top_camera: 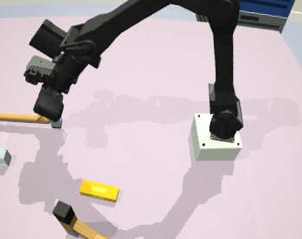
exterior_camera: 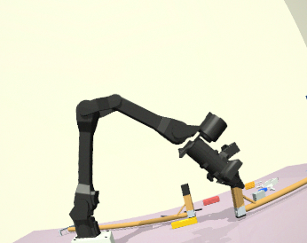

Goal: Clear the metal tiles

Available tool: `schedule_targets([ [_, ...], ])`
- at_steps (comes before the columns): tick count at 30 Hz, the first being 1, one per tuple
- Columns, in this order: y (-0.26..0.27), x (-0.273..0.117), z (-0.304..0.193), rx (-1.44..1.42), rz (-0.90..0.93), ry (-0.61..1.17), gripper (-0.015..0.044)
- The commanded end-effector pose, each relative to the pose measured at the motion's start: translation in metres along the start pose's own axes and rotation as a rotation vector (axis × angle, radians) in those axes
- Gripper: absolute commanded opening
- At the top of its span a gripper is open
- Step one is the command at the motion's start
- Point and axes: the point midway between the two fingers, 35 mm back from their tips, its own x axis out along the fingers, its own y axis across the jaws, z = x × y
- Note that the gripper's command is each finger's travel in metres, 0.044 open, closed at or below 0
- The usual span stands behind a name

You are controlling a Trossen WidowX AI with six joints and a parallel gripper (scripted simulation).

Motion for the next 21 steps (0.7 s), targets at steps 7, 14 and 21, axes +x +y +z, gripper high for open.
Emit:
schedule_targets([
  [7,-0.001,-0.014,-0.004,-0.001,0.001,-0.025,0.0000],
  [14,-0.002,-0.021,-0.013,-0.001,0.000,-0.026,0.0000],
  [21,-0.002,-0.028,-0.022,-0.001,0.000,-0.026,0.0000],
])
